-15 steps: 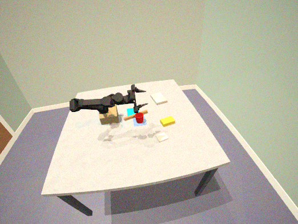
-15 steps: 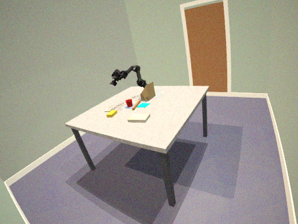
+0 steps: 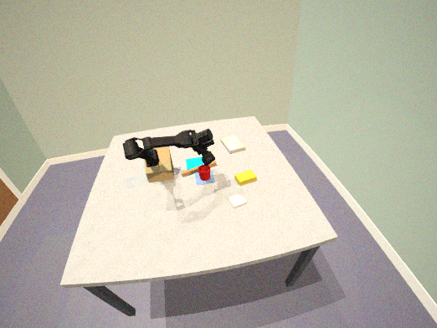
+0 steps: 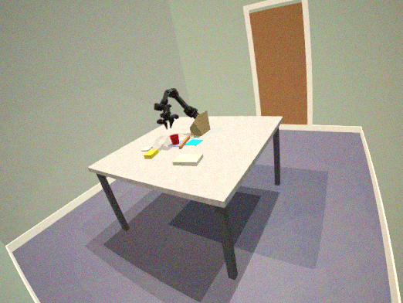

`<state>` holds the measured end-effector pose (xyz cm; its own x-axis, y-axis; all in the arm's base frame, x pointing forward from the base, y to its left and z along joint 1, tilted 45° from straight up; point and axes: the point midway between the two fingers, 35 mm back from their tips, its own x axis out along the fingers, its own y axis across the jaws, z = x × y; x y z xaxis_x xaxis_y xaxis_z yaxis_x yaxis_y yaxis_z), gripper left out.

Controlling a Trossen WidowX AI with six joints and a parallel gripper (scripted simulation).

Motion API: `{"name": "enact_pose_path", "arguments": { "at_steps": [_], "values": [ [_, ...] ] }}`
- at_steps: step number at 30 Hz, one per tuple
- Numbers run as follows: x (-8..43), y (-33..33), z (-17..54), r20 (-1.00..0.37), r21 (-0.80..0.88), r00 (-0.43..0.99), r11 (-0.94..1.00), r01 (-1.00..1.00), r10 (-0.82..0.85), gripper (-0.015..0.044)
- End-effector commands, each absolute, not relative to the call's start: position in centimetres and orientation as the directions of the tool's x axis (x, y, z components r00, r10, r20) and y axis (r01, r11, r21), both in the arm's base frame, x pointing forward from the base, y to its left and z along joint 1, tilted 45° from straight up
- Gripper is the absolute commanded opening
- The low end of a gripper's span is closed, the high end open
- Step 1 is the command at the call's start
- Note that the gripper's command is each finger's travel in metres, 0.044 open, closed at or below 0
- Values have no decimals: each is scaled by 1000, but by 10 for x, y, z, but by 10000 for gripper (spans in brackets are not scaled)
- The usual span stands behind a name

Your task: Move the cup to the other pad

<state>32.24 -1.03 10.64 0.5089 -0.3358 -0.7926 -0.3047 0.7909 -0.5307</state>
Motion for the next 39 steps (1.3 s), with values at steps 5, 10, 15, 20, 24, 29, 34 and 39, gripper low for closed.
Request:
{"name": "enact_pose_path", "arguments": {
  "at_steps": [5, 10, 15, 20, 24, 29, 34, 39],
  "values": [
    [278, -27, 59, -740, -408, 72, 362, -838, -668, 148],
    [271, -26, 56, -715, -363, 44, 317, -876, -698, 148],
    [271, -27, 55, -715, -363, 44, 317, -876, -698, 148],
    [272, -32, 49, -716, -363, 44, 317, -876, -697, 148],
    [273, -36, 44, -716, -363, 45, 317, -876, -697, 148],
    [274, -42, 38, -716, -363, 45, 317, -876, -697, 148],
    [274, -47, 32, -716, -363, 45, 317, -876, -697, 148],
    [274, -53, 27, -716, -363, 45, 317, -876, -697, 148]
  ]
}}
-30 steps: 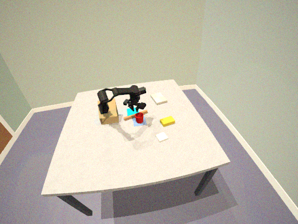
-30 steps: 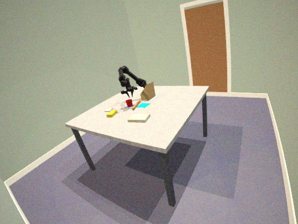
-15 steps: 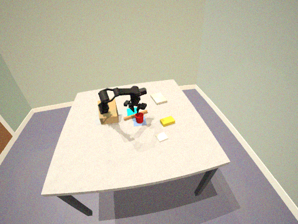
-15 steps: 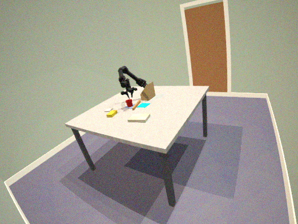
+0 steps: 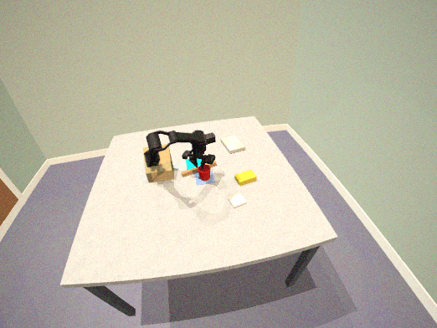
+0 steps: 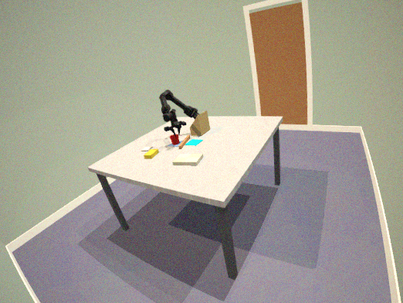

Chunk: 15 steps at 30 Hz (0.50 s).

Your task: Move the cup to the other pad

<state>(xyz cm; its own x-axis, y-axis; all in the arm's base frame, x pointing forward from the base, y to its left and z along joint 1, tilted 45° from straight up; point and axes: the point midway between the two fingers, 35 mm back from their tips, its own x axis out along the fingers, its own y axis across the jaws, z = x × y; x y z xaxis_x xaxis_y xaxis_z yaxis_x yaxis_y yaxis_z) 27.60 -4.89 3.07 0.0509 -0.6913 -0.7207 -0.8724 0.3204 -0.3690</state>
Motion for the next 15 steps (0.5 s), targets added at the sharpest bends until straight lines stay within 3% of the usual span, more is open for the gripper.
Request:
{"name": "enact_pose_path", "arguments": {
  "at_steps": [1, 15],
  "values": [
    [274, -54, 25, -716, -363, 45, 317, -876, -697, 148],
    [273, -71, 10, -713, -365, 45, 316, -876, -700, 148]
  ]
}}
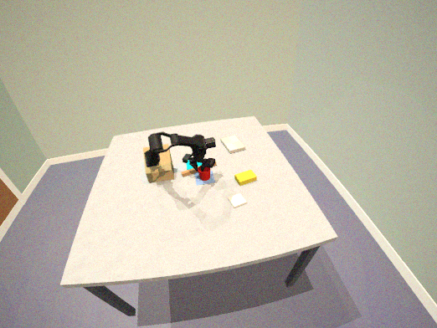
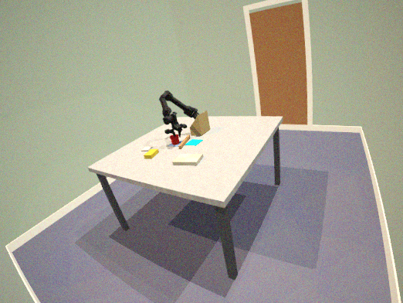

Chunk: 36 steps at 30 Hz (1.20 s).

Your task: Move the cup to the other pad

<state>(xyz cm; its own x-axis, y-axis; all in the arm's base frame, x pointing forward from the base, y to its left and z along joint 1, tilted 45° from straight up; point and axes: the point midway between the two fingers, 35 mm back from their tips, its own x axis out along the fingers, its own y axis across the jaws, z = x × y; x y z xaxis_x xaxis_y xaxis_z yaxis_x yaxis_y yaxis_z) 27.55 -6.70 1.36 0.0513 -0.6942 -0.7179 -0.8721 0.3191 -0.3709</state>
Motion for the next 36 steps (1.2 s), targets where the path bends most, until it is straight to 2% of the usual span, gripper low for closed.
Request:
{"name": "enact_pose_path", "arguments": {
  "at_steps": [1, 6, 9, 19, 36],
  "values": [
    [273, -72, 9, -713, -365, 45, 315, -876, -700, 148],
    [273, -73, 8, -712, -365, 45, 315, -876, -700, 148],
    [274, -72, 9, -717, -368, 47, 320, -873, -696, 69],
    [274, -72, 9, -717, -368, 47, 320, -873, -696, 2],
    [272, -42, 37, -716, -364, 45, 318, -876, -696, 0]
  ]
}}
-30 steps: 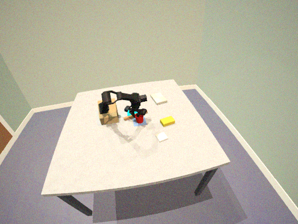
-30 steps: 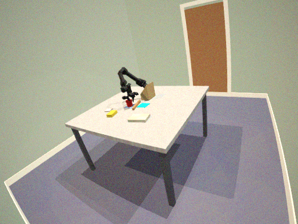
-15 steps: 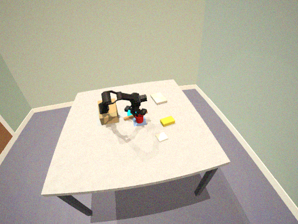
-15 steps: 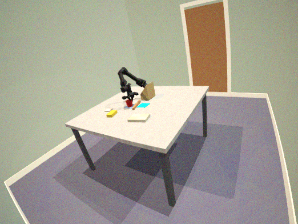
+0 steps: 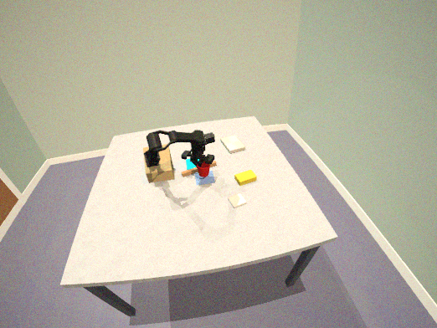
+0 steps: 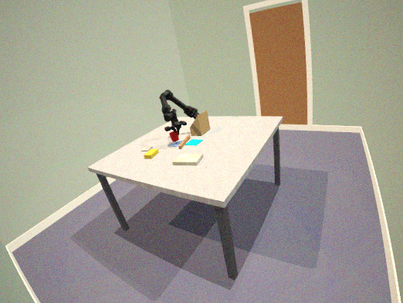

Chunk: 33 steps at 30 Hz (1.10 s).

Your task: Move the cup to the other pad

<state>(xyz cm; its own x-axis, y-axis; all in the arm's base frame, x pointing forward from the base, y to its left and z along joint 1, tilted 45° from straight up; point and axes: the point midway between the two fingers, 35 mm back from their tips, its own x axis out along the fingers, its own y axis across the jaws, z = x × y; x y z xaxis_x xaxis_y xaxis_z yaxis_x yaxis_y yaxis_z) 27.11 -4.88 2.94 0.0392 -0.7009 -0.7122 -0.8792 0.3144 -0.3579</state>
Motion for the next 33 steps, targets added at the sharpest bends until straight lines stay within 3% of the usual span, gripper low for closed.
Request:
{"name": "enact_pose_path", "arguments": {
  "at_steps": [1, 33],
  "values": [
    [271, -39, 39, -716, -364, 45, 317, -876, -697, 0],
    [264, -22, 31, -714, -362, 44, 314, -878, -699, 0]
  ]
}}
